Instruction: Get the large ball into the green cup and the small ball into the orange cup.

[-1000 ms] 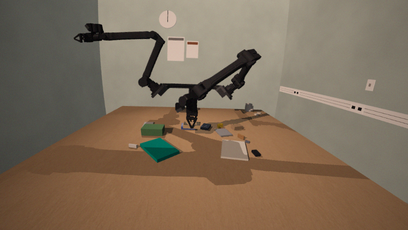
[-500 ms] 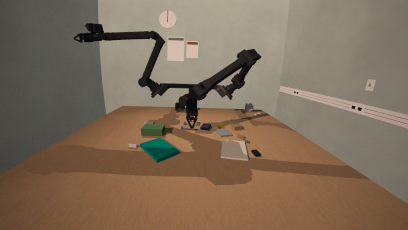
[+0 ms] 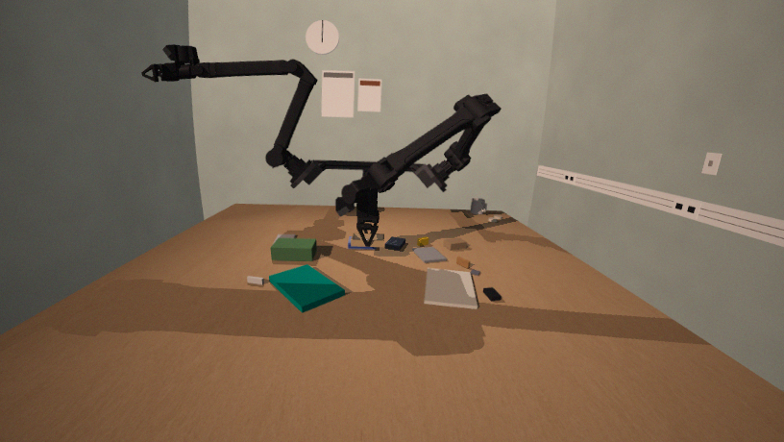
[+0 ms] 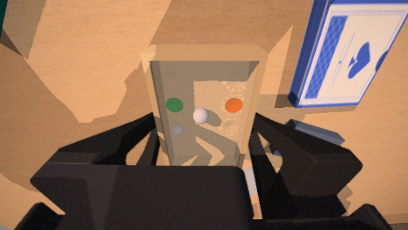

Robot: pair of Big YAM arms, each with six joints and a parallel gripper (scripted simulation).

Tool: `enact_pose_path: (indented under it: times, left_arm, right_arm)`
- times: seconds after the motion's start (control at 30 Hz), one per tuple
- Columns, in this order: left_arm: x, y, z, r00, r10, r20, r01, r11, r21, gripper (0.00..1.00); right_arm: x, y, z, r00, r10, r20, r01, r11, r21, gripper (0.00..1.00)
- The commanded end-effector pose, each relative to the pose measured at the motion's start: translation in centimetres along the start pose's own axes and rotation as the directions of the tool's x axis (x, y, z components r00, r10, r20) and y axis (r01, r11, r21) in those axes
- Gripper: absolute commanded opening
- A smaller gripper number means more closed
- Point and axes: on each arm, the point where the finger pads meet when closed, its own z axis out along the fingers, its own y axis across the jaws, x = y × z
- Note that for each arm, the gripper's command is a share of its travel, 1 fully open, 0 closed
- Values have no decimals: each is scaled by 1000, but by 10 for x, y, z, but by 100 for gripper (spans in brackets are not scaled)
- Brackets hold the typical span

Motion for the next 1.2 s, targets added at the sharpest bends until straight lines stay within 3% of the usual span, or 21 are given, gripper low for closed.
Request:
enact_pose_path:
  times: [0.0, 0.1, 0.43, 0.5, 0.67, 0.77, 0.8, 0.87, 0.9, 0.93, 1.0, 1.17]
  left_arm:
    - [7, 13, -9, 999, -8, 31, 9, 1000, -20, 69]
    - [-5, 15, -23, 999, 3, 36, -1, 999, -50, 69]
    - [-4, 10, -14, 1000, -7, 23, 8, 1000, -24, 69]
    - [1, 10, 2, 999, -36, 15, 35, 998, 44, 69]
    - [2, 11, 2, 999, -40, 11, 38, 991, 132, 69]
    - [1, 12, 0, 999, -40, 12, 38, 989, 145, 69]
    - [-4, 24, -28, 999, -36, 30, 33, 994, 109, 69]
    - [-9, 12, -15, 1000, -14, 17, 11, 987, 159, 69]
    - [8, 29, -15, 998, -28, 53, 19, 986, 167, 69]
    - [6, 34, -13, 996, -37, 81, 24, 987, 156, 69]
    - [10, 16, -7, 994, -9, 105, -10, 983, 181, 69]
    - [11, 17, -7, 982, -14, 188, -24, 980, 197, 69]
  right_arm:
    - [-8, -1, -7, 1000, -10, 12, 10, 1000, 2, 100]
    - [-8, -1, -7, 1000, -10, 12, 10, 1000, 2, 100]
    - [-8, -1, -7, 1000, -10, 12, 10, 1000, 2, 100]
    - [-8, -1, -7, 1000, -10, 12, 10, 1000, 2, 100]
    - [-8, -1, -7, 1000, -10, 12, 10, 1000, 2, 100]
    - [-8, -1, -7, 1000, -10, 12, 10, 1000, 2, 100]
    - [-8, -1, -7, 1000, -10, 12, 10, 1000, 2, 100]
    - [-8, -1, -7, 1000, -10, 12, 10, 1000, 2, 100]
    - [-8, -1, -7, 1000, -10, 12, 10, 1000, 2, 100]
    - [-8, -1, -7, 1000, -10, 12, 10, 1000, 2, 100]
    - [-8, -1, -7, 1000, -10, 12, 10, 1000, 2, 100]
    - [-8, -1, -7, 1000, -10, 12, 10, 1000, 2, 100]
